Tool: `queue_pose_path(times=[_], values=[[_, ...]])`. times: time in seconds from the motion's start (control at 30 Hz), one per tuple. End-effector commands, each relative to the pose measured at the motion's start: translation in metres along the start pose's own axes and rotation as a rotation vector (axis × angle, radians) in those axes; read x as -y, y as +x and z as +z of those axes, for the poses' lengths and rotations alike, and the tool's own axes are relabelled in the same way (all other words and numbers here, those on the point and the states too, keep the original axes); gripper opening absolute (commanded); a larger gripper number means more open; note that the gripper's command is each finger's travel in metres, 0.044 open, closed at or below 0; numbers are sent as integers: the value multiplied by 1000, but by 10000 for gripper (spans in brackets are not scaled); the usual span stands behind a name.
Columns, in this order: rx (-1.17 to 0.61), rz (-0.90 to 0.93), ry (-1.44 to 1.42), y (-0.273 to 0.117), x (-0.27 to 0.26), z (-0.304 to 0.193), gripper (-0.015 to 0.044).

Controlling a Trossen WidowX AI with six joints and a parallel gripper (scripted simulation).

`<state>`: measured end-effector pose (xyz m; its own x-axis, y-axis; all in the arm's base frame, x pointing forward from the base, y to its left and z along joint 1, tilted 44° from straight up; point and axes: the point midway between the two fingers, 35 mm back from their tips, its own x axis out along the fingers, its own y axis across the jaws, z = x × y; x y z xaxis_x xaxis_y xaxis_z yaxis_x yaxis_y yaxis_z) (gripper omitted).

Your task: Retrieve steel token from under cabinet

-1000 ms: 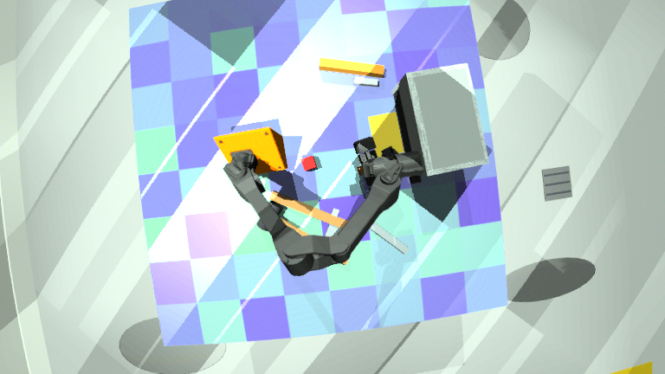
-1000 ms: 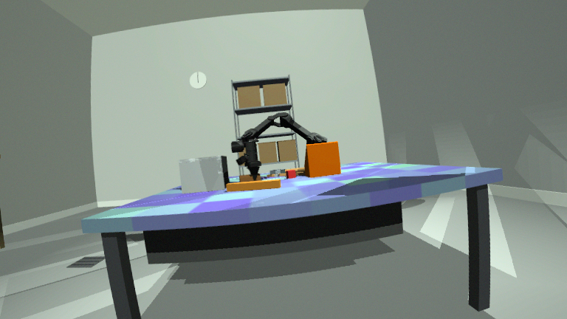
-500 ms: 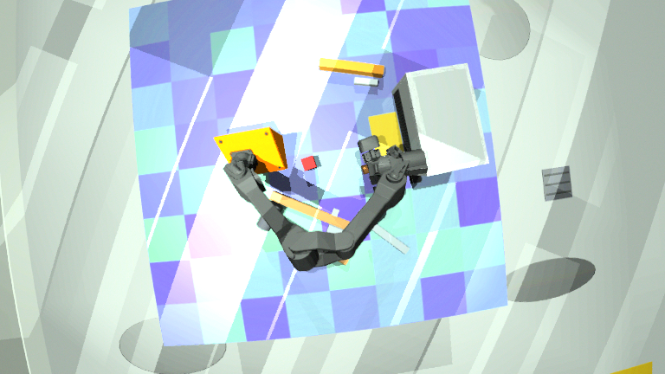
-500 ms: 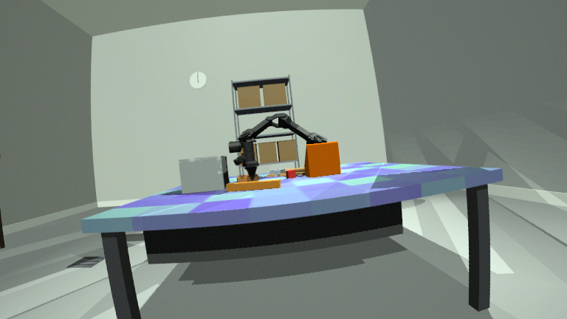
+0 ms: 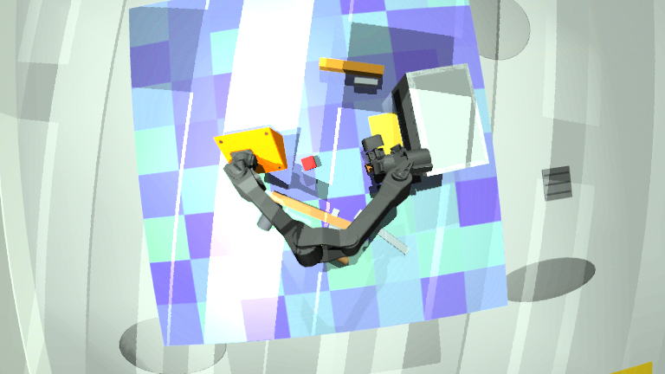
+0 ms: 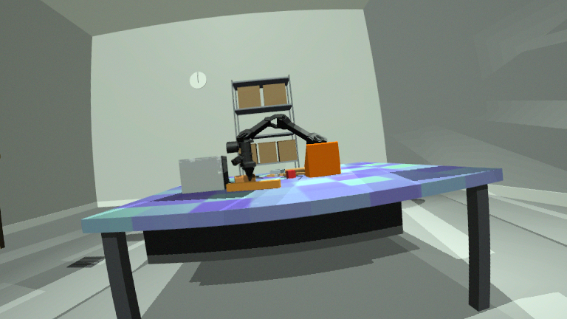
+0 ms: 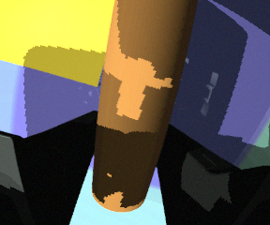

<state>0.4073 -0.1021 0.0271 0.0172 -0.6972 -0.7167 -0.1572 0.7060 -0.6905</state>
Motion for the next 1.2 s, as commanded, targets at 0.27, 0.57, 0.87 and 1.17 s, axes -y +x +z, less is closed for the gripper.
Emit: queue_pose_path(times=[0.27, 0.57, 0.87, 1.17], values=[[4, -2, 6, 1, -6, 7, 0], [4, -1, 6, 1, -18, 7, 0], [4, -1, 6, 1, -29, 7, 0], [4, 0, 5, 1, -37, 7, 0]])
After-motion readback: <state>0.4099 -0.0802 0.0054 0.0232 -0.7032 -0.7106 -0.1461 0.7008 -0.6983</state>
